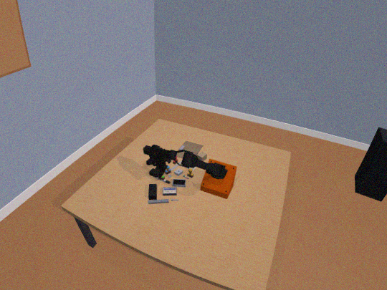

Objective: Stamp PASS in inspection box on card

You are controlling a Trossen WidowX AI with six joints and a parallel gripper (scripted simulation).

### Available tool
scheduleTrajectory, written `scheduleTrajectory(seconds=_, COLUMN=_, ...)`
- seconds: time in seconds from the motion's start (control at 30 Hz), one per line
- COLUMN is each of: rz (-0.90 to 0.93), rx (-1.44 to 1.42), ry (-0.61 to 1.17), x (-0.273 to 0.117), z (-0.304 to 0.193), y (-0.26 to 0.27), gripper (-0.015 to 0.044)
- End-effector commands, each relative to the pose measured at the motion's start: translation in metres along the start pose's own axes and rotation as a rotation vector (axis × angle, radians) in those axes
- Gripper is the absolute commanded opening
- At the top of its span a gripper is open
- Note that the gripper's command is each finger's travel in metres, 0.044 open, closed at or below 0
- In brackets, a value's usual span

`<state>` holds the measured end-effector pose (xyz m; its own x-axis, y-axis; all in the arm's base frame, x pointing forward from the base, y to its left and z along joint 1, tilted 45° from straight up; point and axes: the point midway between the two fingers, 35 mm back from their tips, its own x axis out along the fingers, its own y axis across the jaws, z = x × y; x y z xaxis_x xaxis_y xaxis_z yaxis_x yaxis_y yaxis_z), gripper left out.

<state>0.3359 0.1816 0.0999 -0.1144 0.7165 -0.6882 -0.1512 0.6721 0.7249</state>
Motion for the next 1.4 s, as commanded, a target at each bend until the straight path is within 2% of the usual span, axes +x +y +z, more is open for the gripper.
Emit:
scheduleTrajectory(seconds=0.0, rz=0.006, rx=-0.003, ry=-0.002, x=-0.003, z=0.000, y=0.001, gripper=0.0000)
scheduleTrajectory(seconds=0.93, rz=0.013, rx=-0.003, ry=-0.002, x=-0.016, z=-0.001, y=0.001, gripper=0.0000)
scheduleTrajectory(seconds=1.37, rz=0.008, rx=-0.001, ry=0.000, x=-0.020, z=-0.042, y=-0.028, gripper=0.0000)
